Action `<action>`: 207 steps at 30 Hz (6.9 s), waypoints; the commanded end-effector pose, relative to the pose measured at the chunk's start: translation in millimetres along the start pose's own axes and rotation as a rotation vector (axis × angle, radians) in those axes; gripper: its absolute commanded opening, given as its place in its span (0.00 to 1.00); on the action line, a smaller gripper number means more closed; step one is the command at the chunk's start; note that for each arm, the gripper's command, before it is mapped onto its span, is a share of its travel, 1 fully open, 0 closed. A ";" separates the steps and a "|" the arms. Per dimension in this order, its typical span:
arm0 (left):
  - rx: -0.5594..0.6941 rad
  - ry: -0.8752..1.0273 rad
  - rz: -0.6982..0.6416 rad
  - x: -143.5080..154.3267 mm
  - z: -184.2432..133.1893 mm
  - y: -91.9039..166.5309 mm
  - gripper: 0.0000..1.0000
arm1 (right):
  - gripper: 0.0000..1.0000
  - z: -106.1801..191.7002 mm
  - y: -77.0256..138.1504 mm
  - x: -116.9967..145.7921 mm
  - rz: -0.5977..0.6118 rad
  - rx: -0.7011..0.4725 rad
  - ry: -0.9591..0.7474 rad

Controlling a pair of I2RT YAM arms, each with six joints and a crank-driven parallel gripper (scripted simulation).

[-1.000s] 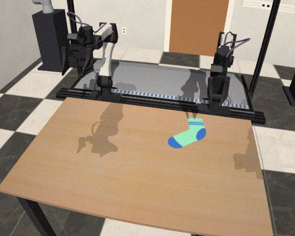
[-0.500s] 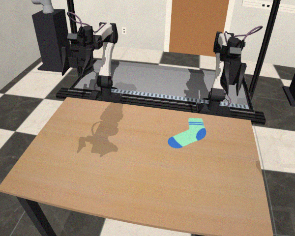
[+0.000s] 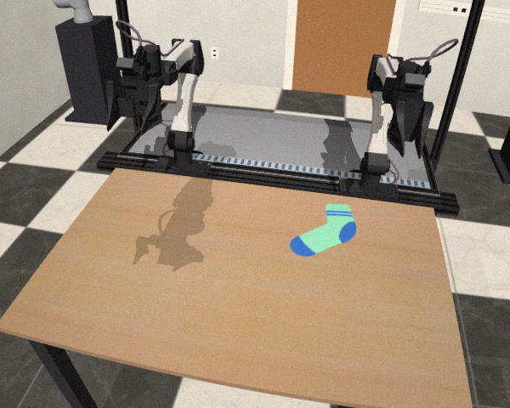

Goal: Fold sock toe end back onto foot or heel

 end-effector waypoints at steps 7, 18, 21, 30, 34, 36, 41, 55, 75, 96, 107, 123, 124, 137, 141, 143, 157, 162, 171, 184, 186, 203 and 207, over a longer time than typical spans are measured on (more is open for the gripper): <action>-0.002 -0.007 -0.003 1.0 -0.7 0.5 0.40 | 1.00 -2.4 0.9 -8.3 -0.027 0.008 0.001; 0.085 -0.323 0.259 35.3 -15.9 -20.0 0.34 | 1.00 -2.4 0.9 -8.3 -0.027 0.008 0.001; 0.144 -0.429 0.346 50.7 -25.8 -27.3 0.34 | 1.00 -2.4 0.9 -8.3 -0.027 0.008 0.001; 0.296 -0.656 0.518 83.9 -51.0 -41.8 0.34 | 1.00 -2.4 0.9 -8.3 -0.027 0.008 0.001; 0.387 -0.782 0.618 105.2 -59.3 -43.4 0.34 | 1.00 -2.4 0.9 -8.3 -0.027 0.008 0.001; 0.456 -0.866 0.660 113.1 -67.8 -44.4 0.34 | 1.00 -2.4 0.9 -8.3 -0.027 0.008 0.001; 0.632 -1.057 0.767 139.2 -88.4 -45.9 0.34 | 1.00 -2.4 0.9 -8.3 -0.027 0.008 0.001; 1.088 -1.436 0.942 195.9 -133.9 -37.0 0.34 | 1.00 -2.4 0.9 -8.3 -0.027 0.008 0.001; 1.865 -1.832 1.022 268.6 -195.6 -0.4 0.34 | 1.00 -2.4 0.9 -8.3 -0.027 0.008 0.001; 1.738 -1.805 0.925 269.1 -199.2 -6.9 0.34 | 1.00 -2.4 0.9 -8.3 -0.027 0.008 0.001; 1.782 -1.797 0.975 332.3 -195.6 -2.0 0.34 | 1.00 -2.4 0.9 -8.3 -0.027 0.008 0.001; 1.794 -1.791 1.009 342.8 -189.3 1.8 0.34 | 1.00 -2.4 0.9 -8.3 -0.027 0.008 0.001; 1.798 -1.790 1.014 345.8 -189.2 2.1 0.34 | 1.00 -2.4 0.9 -8.3 -0.027 0.008 0.001; 1.800 -1.784 1.021 357.7 -186.2 2.6 0.34 | 1.00 -2.4 0.9 -8.3 -0.027 0.008 0.001; 1.802 -1.777 1.029 356.0 -181.4 2.8 0.34 | 1.00 -2.4 0.9 -8.3 -0.027 0.008 0.001; 1.808 -1.773 1.040 360.4 -179.2 1.3 0.33 | 1.00 -2.4 0.9 -8.3 -0.027 0.008 0.001; 1.825 -1.766 1.118 356.0 -173.6 5.0 0.24 | 1.00 -2.4 0.9 -8.3 -0.027 0.008 0.001; 1.847 -1.759 1.162 358.5 -170.1 8.3 0.21 | 1.00 -2.4 0.9 -8.3 -0.027 0.008 0.001; 1.886 -1.737 1.203 367.9 -167.2 16.6 0.16 | 1.00 -2.4 0.9 -8.3 -0.027 0.008 0.001; 1.921 -1.701 1.285 372.1 -160.6 21.8 0.08 | 1.00 -2.4 0.9 -8.3 -0.027 0.008 0.001; 1.911 -1.716 1.245 373.6 -163.0 18.4 0.07 | 1.00 -2.4 0.9 -8.3 -0.027 0.008 0.001; 1.923 -1.697 1.242 377.2 -161.8 20.6 0.02 | 1.00 -2.4 0.9 -8.3 -0.027 0.008 0.001; 1.940 -1.688 1.285 366.2 -158.4 25.4 0.02 | 1.00 -2.4 0.9 -8.3 -0.027 0.008 0.001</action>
Point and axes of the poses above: on each arm, the point where the finger pads meet when closed, its own y axis back along the fingers, its own z axis across the jaws, x = y × z, the point moved 4 cm from there along y, back along the fingers, and after that the axes turned 8 degrees about y, right-handed, at the moved point
